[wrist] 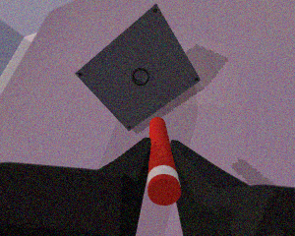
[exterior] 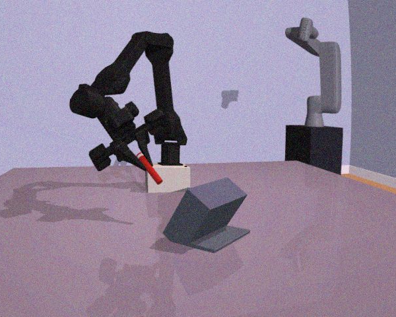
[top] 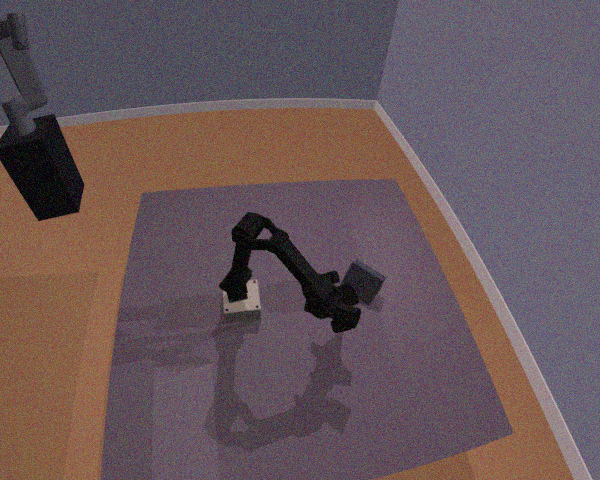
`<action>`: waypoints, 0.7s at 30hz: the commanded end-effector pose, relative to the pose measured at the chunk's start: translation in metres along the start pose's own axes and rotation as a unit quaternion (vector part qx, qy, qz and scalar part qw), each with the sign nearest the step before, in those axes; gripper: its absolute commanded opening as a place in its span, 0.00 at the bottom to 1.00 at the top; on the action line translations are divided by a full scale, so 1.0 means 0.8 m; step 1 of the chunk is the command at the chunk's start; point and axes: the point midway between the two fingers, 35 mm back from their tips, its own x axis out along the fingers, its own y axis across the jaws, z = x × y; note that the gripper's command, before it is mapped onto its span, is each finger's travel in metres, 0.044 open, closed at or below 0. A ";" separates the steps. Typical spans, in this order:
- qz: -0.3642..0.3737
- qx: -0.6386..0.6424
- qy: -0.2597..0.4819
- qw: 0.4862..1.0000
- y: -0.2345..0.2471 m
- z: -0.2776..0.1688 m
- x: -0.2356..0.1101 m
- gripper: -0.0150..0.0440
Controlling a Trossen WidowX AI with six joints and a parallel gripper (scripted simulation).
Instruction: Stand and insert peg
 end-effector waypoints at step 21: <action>0.029 0.018 -0.030 0.999 0.007 0.019 0.041 0.25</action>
